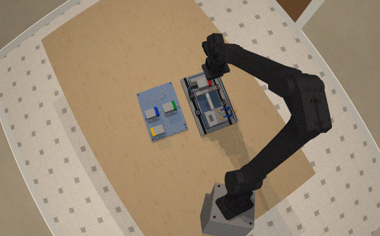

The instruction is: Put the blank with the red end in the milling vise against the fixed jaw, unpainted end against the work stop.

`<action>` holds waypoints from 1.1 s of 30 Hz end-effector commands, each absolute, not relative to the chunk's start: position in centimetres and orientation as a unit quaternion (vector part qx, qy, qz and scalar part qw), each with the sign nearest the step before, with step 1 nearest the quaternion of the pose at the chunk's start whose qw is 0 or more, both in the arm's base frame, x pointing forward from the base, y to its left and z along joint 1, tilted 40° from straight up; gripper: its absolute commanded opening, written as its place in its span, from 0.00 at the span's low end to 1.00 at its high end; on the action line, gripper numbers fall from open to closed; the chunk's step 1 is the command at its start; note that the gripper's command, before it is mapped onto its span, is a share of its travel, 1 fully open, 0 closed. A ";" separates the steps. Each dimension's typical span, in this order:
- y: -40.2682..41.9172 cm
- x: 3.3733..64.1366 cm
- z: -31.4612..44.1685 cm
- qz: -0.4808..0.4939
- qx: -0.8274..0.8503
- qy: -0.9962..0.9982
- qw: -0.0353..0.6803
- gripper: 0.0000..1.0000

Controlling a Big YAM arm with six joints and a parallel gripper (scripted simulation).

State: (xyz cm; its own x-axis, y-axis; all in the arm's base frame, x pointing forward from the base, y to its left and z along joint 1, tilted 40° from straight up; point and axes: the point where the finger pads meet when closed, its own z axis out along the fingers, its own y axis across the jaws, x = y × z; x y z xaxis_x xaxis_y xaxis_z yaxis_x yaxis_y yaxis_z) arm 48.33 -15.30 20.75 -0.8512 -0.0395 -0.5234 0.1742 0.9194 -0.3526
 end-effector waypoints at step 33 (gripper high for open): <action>-14.7 49.1 23.4 -0.201 0.033 0.931 0.302 0.00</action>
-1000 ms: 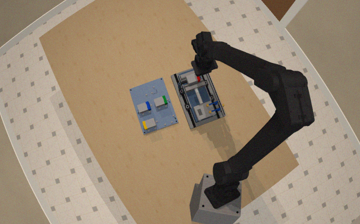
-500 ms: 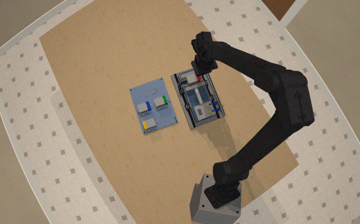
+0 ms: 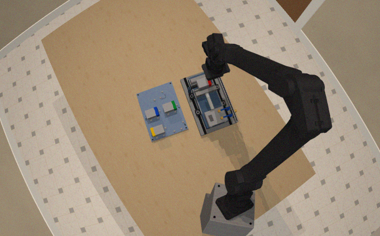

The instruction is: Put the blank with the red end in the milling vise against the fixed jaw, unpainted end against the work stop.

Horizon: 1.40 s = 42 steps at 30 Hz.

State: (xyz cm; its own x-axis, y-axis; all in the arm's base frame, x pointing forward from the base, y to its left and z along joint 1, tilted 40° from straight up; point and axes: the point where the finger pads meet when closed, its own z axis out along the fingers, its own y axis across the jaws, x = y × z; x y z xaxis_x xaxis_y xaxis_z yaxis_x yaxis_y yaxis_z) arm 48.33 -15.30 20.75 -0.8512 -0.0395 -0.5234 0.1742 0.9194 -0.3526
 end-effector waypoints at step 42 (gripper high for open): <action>-17.2 50.7 18.5 -0.202 0.038 0.937 0.284 0.00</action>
State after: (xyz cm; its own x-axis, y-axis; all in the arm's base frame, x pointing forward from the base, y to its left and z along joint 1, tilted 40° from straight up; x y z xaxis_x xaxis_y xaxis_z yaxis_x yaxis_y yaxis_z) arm 50.29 -16.56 17.77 -0.8498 -0.0422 -0.5254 0.1730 0.9192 -0.3536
